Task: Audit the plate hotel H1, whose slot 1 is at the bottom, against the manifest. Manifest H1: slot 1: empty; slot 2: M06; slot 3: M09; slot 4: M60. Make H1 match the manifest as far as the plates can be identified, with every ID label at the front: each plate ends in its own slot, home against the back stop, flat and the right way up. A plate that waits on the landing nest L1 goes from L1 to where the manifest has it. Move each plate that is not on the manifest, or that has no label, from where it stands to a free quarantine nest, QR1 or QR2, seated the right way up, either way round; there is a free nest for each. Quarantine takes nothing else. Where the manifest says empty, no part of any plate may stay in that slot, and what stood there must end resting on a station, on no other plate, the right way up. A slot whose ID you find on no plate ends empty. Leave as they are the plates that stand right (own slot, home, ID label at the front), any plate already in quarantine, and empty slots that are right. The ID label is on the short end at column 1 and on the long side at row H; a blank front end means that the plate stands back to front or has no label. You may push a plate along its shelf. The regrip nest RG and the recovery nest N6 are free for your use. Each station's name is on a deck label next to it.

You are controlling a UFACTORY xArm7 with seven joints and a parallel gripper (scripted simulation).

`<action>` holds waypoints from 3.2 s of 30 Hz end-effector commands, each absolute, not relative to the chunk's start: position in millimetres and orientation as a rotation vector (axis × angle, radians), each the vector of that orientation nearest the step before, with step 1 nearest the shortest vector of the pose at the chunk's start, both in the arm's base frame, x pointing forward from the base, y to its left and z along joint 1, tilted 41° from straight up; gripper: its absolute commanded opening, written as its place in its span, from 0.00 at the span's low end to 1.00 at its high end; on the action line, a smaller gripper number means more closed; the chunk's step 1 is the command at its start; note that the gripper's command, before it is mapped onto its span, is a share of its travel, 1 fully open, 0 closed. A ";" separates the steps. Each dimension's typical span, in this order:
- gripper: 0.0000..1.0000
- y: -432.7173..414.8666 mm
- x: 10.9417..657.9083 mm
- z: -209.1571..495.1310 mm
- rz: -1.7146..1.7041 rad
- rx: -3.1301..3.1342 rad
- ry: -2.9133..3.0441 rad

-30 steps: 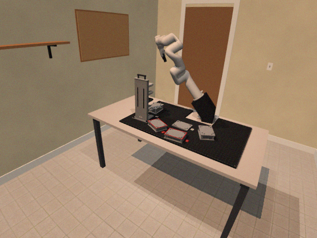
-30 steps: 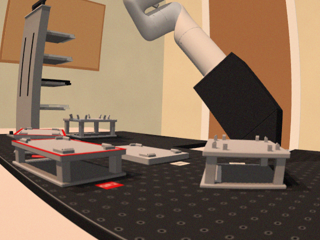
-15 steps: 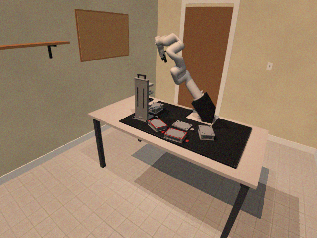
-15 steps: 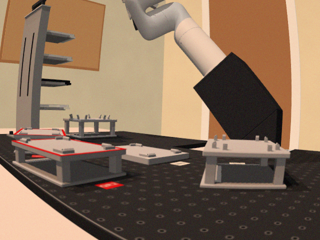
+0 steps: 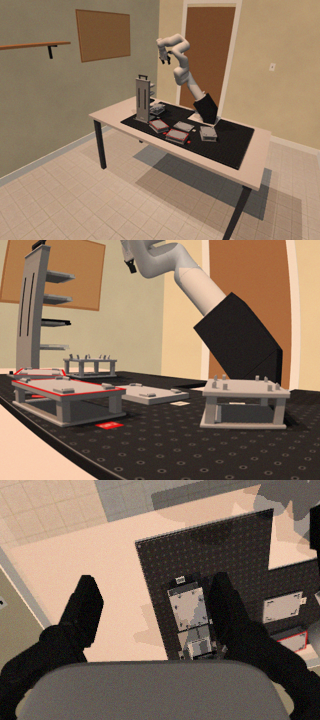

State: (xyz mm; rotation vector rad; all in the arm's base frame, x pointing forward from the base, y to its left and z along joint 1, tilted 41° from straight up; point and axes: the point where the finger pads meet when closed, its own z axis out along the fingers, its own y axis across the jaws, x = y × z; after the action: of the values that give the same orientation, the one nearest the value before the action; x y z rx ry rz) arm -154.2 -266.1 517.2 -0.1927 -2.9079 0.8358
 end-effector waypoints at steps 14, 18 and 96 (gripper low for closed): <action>1.00 -261.2 -136.4 493.5 0.753 0.505 -2.774; 1.00 -260.9 -131.2 485.4 0.740 0.596 -2.745; 1.00 -295.9 19.0 345.3 0.313 2.473 -0.401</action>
State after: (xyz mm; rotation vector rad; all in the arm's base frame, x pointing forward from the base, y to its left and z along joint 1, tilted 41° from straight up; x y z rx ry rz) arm 11.6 -295.2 348.4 2.4657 -0.5004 0.3231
